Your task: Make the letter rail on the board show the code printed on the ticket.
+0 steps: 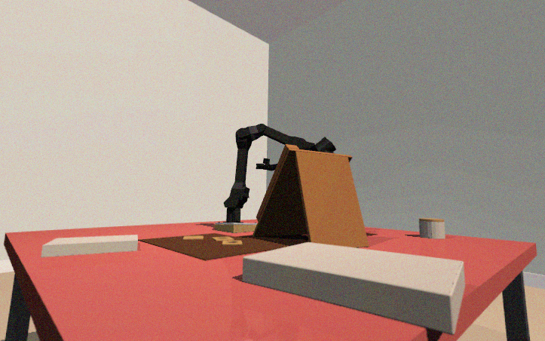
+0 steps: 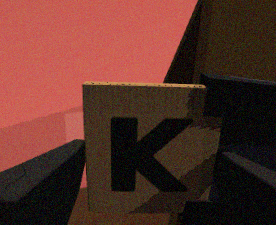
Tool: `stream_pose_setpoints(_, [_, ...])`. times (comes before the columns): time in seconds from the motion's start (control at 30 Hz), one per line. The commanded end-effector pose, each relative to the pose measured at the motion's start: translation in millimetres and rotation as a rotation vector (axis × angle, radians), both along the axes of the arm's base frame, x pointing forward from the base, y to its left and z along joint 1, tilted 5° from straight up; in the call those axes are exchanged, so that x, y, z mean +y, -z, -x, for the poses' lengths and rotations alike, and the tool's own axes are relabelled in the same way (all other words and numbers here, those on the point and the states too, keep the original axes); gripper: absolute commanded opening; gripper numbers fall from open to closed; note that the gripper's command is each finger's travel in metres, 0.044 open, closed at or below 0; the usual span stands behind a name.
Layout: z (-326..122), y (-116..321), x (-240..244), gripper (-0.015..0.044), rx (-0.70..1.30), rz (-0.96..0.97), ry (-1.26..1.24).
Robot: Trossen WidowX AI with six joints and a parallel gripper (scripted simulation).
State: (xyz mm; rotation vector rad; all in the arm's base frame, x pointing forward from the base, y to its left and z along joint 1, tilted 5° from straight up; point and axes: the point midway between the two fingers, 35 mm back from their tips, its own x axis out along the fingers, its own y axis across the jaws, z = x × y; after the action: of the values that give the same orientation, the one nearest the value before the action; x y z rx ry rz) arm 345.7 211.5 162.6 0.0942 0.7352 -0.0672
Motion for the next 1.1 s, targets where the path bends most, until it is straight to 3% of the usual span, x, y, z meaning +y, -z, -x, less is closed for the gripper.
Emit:
stream_pose_setpoints(0.0, [2, 2, -3, 0.0000, 0.006, 0.002, -0.006])
stream_pose_setpoints(1.07, [3, 3, -19, 0.0000, 0.006, 0.003, -0.006])
